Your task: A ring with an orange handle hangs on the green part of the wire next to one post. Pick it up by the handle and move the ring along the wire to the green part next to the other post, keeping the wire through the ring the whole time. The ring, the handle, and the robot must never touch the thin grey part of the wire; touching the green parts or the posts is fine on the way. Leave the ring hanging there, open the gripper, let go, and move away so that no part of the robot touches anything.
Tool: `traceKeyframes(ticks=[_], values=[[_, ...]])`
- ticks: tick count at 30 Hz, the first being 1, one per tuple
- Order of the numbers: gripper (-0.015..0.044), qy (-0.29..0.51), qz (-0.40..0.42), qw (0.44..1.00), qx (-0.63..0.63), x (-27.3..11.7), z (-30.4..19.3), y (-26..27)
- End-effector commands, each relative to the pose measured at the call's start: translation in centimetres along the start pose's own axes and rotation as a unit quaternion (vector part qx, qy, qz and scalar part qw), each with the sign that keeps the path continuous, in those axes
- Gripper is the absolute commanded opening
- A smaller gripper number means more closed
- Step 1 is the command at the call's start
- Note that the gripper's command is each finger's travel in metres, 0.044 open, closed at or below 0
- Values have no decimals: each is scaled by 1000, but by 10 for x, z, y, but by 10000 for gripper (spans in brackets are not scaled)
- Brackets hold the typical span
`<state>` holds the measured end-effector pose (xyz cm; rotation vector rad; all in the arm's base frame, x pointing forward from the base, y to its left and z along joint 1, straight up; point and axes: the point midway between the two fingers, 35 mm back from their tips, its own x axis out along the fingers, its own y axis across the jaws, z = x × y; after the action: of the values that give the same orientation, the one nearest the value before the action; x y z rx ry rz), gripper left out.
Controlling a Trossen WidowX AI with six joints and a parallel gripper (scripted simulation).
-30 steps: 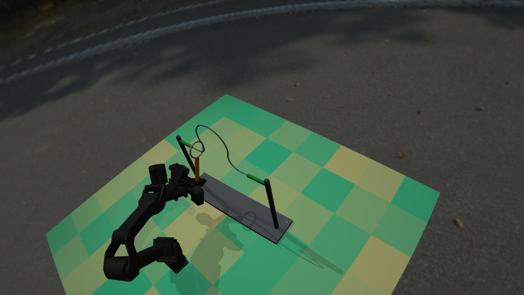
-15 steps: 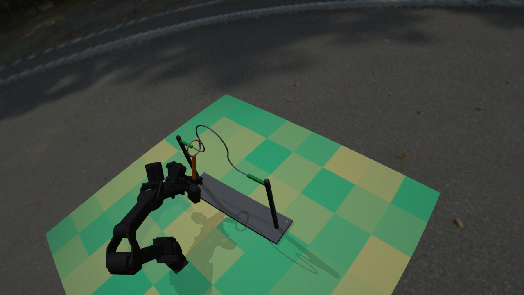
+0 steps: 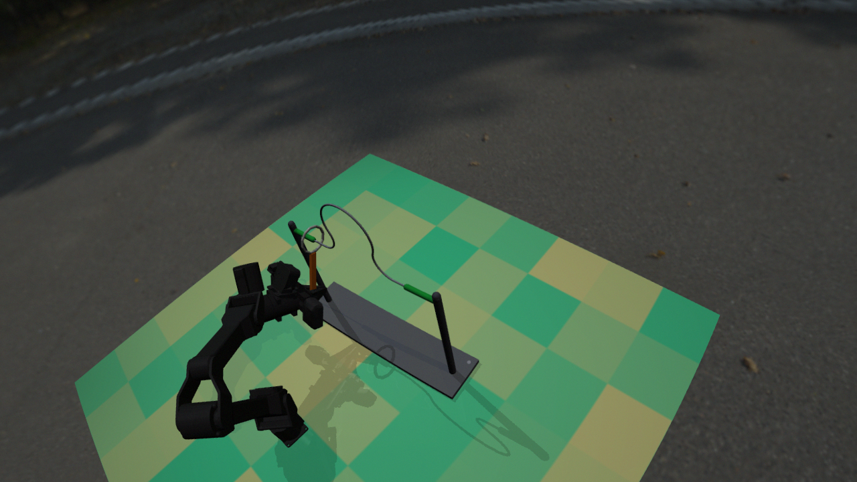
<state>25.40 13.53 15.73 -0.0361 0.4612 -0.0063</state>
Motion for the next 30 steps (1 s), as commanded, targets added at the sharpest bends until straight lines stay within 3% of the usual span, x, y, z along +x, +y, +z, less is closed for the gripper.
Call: traceKeyframes(ticks=[1,30], values=[[-150,0,-2,1000,-1,0,0,4],[-150,0,-2,1000,0,9,-20,14]])
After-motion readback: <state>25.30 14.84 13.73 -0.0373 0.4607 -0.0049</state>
